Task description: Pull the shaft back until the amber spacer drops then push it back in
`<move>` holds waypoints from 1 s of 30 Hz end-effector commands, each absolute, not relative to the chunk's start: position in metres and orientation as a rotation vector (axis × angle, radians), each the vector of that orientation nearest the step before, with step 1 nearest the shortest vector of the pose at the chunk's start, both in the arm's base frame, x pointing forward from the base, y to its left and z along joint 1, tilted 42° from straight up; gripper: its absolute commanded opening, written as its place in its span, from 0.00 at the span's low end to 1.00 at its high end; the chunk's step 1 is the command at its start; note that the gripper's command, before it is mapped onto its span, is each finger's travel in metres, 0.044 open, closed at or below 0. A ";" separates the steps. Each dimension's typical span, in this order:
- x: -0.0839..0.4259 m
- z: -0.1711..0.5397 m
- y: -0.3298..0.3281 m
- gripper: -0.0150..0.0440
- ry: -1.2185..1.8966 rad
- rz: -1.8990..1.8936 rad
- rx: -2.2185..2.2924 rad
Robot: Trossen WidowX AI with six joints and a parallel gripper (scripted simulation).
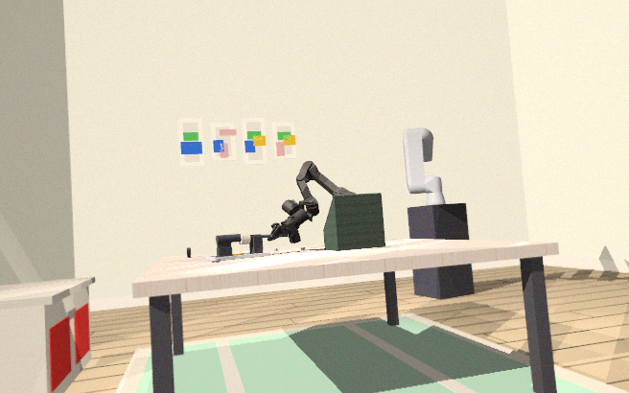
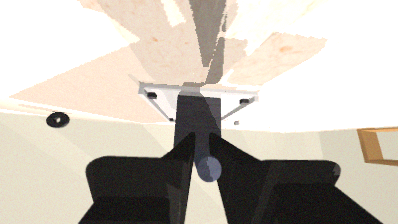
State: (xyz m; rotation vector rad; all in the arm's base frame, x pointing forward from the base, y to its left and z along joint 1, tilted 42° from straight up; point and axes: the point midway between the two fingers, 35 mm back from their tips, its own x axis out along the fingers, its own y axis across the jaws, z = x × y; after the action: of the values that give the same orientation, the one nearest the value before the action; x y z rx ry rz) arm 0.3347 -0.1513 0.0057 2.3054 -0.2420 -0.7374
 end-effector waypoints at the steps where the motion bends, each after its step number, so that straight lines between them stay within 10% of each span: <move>1: 0.339 0.007 -0.152 0.25 -0.242 -0.729 2.310; 30: 0.348 0.006 -0.152 0.25 -0.242 -0.728 2.310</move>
State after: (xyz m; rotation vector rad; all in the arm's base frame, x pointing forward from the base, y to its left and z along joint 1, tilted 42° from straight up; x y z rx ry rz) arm 0.3440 -0.1517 0.0052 2.3054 -0.2426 -0.7366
